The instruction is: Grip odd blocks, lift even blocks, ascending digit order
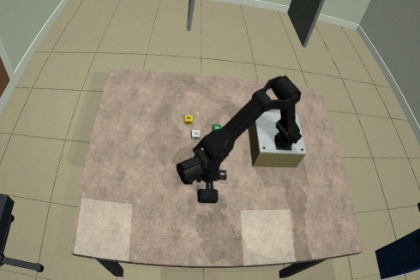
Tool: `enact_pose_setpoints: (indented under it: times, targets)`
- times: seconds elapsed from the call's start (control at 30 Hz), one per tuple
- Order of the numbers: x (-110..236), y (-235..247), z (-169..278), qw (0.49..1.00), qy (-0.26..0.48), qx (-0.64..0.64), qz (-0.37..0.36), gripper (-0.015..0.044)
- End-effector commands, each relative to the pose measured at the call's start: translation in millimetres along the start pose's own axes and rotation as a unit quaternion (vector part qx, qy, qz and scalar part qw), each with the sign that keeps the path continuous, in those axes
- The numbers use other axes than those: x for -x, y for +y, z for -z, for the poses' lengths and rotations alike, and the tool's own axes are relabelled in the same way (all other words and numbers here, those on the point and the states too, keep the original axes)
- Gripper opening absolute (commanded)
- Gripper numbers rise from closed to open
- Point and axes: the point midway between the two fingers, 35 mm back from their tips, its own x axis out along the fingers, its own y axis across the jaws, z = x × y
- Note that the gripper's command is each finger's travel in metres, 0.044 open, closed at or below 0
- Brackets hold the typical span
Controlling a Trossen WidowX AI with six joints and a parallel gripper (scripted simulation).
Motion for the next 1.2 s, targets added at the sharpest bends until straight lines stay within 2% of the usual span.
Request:
enact_pose_setpoints:
  times: [0.0,0.77,1.1,1.17]
  targets:
    - [1.1,1.2,-2.6,1.0,-0.008,-0.002,-0.003,0.04]
    - [-34.1,1.3,-2.8,1.0,-0.008,-0.002,-0.003,0.04]
    - [-34.1,1.3,-2.8,1.0,-0.008,-0.002,-0.003,0.0138]
    - [-34.1,1.3,-2.8,1.0,-0.008,-0.002,-0.003,0.012]
